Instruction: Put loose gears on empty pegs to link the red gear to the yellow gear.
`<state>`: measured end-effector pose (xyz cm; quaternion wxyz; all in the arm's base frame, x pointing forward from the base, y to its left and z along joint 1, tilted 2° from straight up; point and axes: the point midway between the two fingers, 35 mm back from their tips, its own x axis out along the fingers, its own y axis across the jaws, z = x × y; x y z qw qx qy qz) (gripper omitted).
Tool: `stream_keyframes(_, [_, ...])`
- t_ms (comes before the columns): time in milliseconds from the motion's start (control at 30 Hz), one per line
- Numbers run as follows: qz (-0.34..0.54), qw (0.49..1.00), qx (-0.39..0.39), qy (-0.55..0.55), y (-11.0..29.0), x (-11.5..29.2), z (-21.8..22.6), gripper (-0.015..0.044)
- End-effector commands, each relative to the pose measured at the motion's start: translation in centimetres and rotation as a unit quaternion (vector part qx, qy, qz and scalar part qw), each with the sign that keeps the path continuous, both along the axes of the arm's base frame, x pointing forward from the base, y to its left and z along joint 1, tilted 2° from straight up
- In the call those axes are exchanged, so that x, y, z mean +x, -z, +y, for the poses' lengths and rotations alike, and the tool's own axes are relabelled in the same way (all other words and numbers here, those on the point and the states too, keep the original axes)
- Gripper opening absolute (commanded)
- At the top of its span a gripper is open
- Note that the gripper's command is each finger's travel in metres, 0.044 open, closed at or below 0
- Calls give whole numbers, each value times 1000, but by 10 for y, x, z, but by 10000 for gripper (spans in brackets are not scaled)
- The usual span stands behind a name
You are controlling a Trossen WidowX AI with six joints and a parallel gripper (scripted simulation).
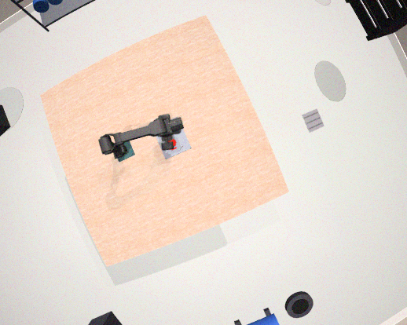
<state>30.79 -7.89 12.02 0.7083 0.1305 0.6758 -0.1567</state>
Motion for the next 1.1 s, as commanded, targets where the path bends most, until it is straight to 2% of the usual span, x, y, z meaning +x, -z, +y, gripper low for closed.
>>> stream_keyframes(0, [5,999,-3,-39,7,-1,-1,0])
stream_keyframes(333, [6,999,-4,-49,21,-1,-2,0])
stream_keyframes(933, [-4,987,4,158,40,0,-3,0])
stream_keyframes(1067, [-4,987,4,160,41,0,-3,0])
